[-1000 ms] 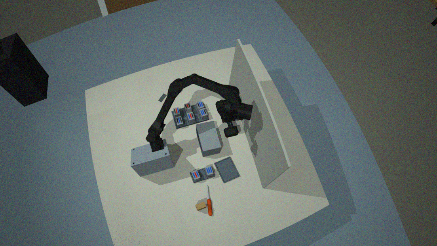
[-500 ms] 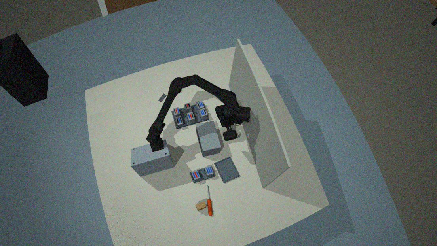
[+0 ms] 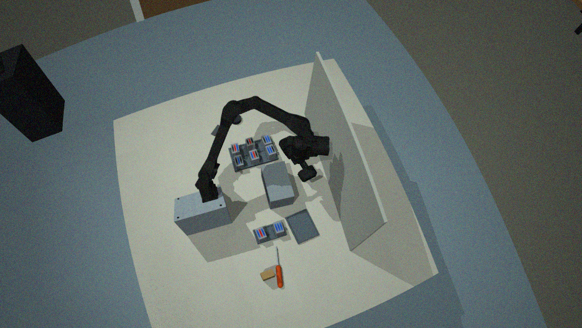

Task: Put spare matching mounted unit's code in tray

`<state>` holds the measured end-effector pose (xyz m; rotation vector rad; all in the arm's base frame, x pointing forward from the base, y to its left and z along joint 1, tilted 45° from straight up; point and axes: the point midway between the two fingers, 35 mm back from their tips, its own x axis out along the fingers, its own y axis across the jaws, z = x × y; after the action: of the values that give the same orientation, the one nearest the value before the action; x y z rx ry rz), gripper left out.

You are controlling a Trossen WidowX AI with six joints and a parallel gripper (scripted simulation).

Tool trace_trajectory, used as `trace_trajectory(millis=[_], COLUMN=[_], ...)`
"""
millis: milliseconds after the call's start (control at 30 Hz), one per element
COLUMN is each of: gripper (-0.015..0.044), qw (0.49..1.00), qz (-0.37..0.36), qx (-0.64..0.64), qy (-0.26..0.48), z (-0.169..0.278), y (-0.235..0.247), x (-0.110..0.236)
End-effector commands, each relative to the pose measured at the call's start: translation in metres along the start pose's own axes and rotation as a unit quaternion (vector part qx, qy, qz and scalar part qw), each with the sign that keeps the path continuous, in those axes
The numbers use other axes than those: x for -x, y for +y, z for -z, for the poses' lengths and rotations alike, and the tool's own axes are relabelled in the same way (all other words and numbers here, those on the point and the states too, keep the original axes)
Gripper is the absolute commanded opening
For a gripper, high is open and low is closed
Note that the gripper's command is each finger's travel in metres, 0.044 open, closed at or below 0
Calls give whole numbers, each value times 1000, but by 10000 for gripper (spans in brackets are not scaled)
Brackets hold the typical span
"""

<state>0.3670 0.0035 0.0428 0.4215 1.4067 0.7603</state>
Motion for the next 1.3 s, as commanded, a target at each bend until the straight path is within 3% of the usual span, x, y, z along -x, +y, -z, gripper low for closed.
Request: trace_trajectory(millis=[0,133,333,667,867,1267], gripper=[440,440,440,440,300,300], qw=[975,885,757,756,756,756], qz=[-1,-3,-6,-6,-7,-7], qx=[223,465,653,655,655,655], qy=[-1,-3,-7,-7,-8,-8], z=[-3,7,22,22,22,22], y=[56,111,157,157,160,159], x=[-1,-2,-3,-3,-40,-47])
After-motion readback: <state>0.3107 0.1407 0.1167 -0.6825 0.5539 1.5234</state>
